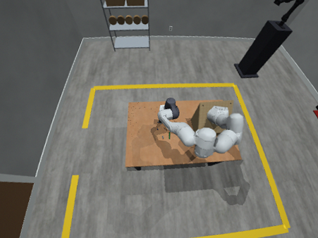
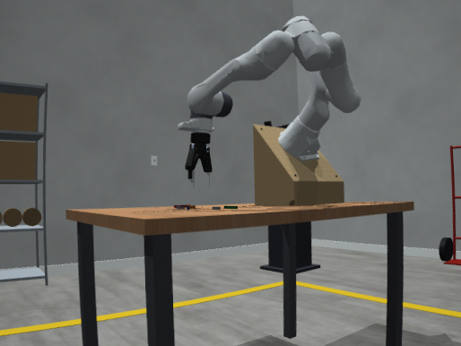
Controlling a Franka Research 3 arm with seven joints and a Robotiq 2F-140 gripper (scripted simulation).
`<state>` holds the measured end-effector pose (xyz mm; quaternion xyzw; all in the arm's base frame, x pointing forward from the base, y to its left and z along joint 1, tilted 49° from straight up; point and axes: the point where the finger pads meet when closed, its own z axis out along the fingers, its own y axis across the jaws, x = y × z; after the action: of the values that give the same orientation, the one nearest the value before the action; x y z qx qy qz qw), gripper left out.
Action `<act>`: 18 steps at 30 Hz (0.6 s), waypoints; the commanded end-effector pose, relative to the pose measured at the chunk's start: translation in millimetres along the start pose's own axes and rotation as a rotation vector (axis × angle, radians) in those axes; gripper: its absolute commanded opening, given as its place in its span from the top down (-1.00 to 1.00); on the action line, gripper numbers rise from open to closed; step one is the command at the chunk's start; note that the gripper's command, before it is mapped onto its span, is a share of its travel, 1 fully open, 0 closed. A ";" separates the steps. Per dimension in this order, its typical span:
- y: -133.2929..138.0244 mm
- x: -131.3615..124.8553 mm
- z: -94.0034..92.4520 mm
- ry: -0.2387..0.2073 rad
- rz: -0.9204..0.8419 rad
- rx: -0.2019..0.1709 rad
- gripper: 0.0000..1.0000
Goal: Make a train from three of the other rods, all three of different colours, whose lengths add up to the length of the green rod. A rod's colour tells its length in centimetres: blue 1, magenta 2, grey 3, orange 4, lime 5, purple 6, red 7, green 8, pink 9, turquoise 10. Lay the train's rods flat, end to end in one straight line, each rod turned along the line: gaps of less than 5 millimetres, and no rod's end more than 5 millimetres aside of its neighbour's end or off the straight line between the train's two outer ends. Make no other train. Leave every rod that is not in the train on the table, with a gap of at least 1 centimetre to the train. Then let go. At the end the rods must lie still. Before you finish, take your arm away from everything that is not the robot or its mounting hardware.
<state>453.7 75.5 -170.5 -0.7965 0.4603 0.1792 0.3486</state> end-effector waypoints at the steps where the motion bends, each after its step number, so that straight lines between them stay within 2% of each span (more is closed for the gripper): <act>1: 8.2 -9.7 3.4 -0.033 -0.149 0.003 -1.00; 6: 16.5 -15.5 4.5 -0.055 -0.190 -0.001 -1.00; 18: 16.6 -15.6 4.5 -0.055 -0.190 -0.001 -1.00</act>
<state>434.0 81.0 -170.6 -0.8245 0.3907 0.1723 0.3714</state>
